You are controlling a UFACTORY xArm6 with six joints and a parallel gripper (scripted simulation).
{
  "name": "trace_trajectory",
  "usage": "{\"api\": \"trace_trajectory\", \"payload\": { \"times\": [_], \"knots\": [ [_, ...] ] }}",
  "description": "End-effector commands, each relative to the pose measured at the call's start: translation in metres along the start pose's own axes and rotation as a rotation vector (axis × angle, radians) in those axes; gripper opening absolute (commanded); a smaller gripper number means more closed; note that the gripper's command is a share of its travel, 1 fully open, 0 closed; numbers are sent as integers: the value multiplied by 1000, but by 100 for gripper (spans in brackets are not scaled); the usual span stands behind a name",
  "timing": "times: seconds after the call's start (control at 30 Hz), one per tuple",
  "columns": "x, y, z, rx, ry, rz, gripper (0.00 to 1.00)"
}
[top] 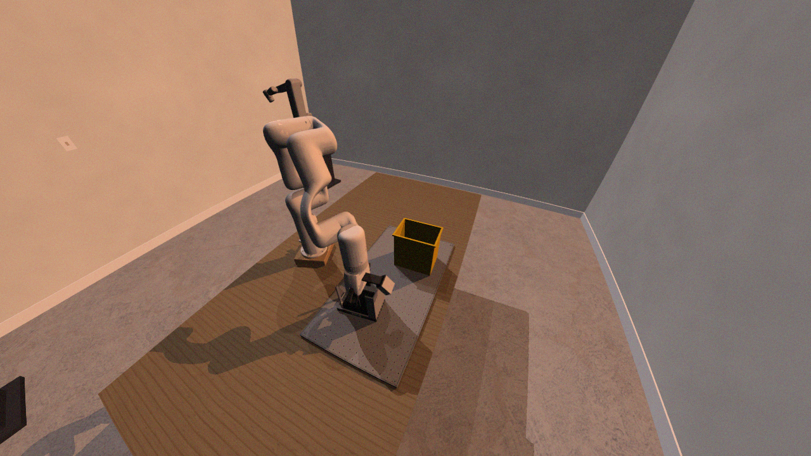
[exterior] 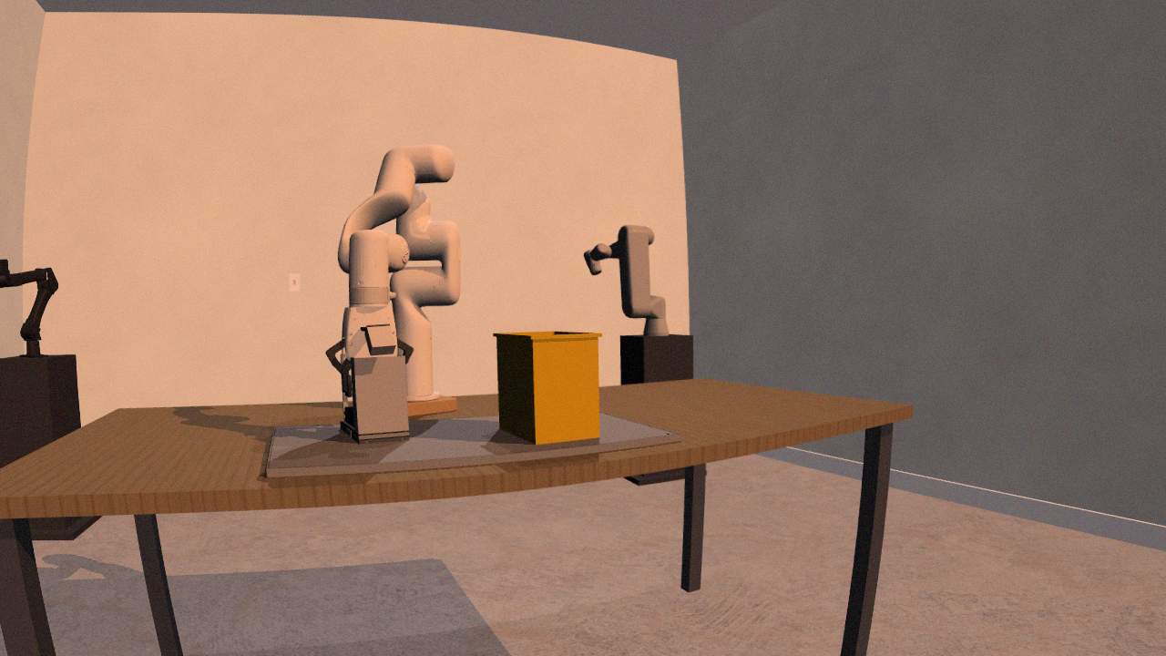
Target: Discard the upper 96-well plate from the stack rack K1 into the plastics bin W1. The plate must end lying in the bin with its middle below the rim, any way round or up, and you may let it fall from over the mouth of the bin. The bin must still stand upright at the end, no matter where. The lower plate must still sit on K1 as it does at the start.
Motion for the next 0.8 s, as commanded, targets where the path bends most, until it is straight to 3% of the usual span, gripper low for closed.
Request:
{"api": "trace_trajectory", "payload": {
  "times": [0.0,0.77],
  "knots": [
    [1,-1,8,3,3,0,100],
    [1,-1,15,3,3,0,100]
  ]
}}
Point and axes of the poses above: the point where the finger pads meet when closed, its own z axis out along the fingers, its own x axis across the jaws, y = z × x, the point moved 2 cm from there along -z, back along the fingers, and after that the axes turned 13 degrees about -z, right-handed, at the moved point
